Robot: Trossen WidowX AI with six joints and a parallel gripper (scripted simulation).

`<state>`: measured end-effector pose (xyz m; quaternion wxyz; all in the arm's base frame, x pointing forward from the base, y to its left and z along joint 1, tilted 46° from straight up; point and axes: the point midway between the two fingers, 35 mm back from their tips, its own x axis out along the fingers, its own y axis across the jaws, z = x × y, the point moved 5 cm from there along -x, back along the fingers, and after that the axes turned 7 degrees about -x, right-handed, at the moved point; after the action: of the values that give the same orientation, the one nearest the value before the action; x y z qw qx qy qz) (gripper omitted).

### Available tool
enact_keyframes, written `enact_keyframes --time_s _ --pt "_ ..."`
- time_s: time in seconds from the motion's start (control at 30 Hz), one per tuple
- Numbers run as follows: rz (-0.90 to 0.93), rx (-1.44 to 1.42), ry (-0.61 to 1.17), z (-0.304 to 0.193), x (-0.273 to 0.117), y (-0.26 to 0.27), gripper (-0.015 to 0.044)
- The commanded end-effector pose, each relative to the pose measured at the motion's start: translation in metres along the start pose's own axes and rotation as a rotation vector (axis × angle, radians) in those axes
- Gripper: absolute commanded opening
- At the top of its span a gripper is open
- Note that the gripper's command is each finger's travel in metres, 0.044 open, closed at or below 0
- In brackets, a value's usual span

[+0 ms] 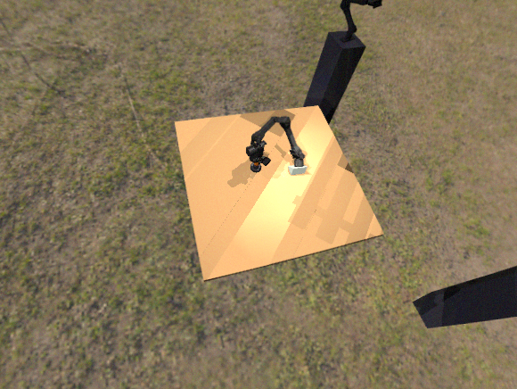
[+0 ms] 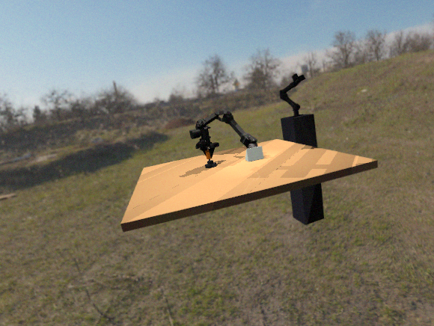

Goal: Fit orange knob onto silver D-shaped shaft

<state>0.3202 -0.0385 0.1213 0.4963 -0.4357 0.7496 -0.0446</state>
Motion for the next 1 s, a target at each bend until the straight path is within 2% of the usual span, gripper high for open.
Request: enact_keyframes --time_s 0.0,0.2,0.4,0.97 --pt "-0.003 -0.002 -0.001 -0.0006 -0.002 -0.0011 0.0" --pt "-0.003 -0.027 -0.001 -0.001 -0.0044 -0.0025 0.0" --pt "-0.003 -0.211 0.0 0.0003 -0.0032 -0.0018 0.0" --pt "-0.003 -0.211 0.0 -0.0009 -0.002 -0.0016 0.0"
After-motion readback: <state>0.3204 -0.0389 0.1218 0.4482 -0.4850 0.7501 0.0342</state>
